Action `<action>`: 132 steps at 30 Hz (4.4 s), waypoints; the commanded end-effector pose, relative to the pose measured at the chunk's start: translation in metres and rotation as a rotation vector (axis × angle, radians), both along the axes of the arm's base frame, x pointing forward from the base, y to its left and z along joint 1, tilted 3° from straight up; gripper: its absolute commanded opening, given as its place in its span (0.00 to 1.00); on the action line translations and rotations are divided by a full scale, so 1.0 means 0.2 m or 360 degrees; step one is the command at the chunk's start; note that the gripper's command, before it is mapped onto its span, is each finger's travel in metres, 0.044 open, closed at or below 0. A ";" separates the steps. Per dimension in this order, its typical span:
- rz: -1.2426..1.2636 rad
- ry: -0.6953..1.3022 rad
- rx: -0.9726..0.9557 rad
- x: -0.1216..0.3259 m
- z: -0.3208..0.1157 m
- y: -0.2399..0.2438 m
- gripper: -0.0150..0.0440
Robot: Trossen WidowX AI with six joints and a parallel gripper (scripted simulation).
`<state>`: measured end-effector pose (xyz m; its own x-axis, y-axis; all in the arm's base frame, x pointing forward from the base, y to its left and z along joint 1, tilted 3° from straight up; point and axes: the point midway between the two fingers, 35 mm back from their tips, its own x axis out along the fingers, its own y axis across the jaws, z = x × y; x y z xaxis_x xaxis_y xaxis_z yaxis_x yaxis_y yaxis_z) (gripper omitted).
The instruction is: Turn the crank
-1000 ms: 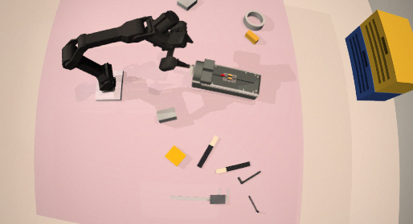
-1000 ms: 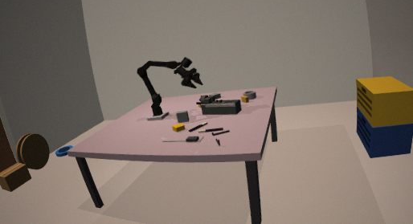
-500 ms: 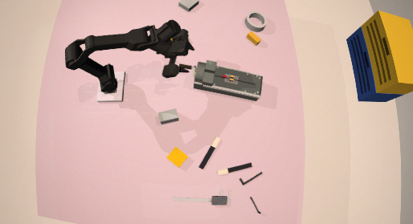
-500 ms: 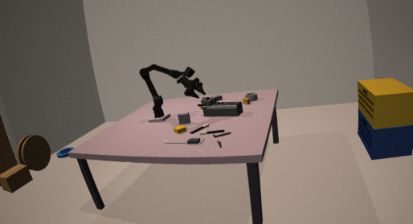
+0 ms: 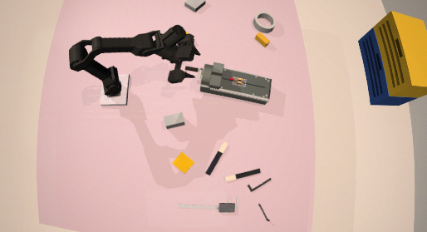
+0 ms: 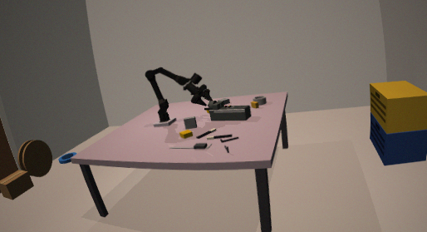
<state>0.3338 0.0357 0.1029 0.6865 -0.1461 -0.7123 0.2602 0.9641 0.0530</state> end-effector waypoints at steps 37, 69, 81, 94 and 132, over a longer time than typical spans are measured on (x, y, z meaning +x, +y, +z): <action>-0.0007 0.0027 -0.0007 -0.02 -0.30 0.01 0.87; -0.0007 0.0027 -0.0007 -0.01 -0.28 0.03 0.25; -0.0007 0.0027 -0.0006 0.00 -0.24 0.06 0.25; -0.0007 0.0027 -0.0006 0.00 -0.20 0.07 0.25; -0.0007 0.0027 -0.0007 -0.01 -0.06 0.02 0.25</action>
